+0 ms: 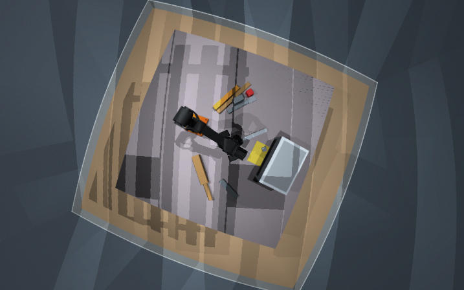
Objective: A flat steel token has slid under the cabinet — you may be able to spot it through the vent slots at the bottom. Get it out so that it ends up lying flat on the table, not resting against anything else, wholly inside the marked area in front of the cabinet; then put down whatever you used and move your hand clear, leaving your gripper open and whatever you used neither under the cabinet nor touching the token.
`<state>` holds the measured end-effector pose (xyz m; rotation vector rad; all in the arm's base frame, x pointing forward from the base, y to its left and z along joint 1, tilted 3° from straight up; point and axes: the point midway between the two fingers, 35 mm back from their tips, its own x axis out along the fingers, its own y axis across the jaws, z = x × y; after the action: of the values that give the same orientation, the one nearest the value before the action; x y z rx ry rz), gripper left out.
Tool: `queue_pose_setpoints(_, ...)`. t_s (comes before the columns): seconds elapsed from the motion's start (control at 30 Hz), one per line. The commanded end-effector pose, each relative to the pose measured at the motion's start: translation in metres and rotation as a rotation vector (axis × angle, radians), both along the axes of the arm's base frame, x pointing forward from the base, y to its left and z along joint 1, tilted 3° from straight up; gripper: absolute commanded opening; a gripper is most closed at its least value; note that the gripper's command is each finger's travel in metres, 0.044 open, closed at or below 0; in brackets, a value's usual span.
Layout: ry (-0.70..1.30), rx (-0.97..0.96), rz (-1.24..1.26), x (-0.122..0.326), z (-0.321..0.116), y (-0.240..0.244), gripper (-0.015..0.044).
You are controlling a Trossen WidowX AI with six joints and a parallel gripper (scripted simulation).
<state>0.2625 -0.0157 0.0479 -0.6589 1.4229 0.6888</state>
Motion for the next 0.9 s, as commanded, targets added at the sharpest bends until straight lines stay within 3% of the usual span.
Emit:
queue_pose_setpoints(0.0,-0.02,0.004,-0.003,0.001,0.004,0.005,0.0)
queue_pose_setpoints(0.87,-0.02,0.006,-0.003,-0.004,0.005,0.031,0.0)
